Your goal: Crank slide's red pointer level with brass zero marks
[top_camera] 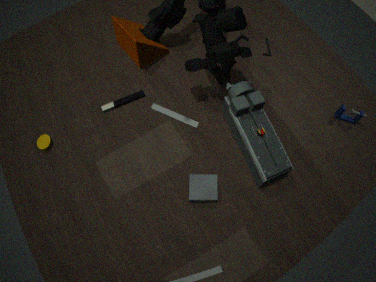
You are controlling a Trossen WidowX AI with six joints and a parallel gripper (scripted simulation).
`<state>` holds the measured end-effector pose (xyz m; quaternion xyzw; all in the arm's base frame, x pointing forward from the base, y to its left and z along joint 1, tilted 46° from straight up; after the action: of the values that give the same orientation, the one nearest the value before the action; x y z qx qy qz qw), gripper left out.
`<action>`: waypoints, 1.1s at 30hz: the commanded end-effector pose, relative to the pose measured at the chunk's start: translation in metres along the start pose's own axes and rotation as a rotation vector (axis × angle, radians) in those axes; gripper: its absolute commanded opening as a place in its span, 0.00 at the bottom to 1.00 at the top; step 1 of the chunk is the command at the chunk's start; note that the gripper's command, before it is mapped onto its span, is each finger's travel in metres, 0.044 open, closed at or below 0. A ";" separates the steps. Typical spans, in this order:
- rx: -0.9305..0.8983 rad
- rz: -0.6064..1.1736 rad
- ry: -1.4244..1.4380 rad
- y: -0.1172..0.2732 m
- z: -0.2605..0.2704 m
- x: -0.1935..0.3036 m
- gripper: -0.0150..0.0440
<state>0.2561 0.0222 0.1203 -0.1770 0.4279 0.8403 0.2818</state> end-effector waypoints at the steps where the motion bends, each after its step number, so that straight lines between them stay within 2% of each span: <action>1: 0.007 0.013 -0.004 -0.007 -0.001 0.006 0.25; 33: 0.006 0.012 -0.004 -0.008 0.001 0.008 0.25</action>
<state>0.2554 0.0297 0.1117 -0.1719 0.4308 0.8411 0.2782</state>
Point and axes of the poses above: the point midway between the two fingers, 35 mm back from their tips, its own y axis back along the fingers, its own z axis across the jaws, x = y × z, the point moved 7 cm from there along y, back along the fingers, and after that the axes turned 15 degrees about y, right-handed, at the moved point
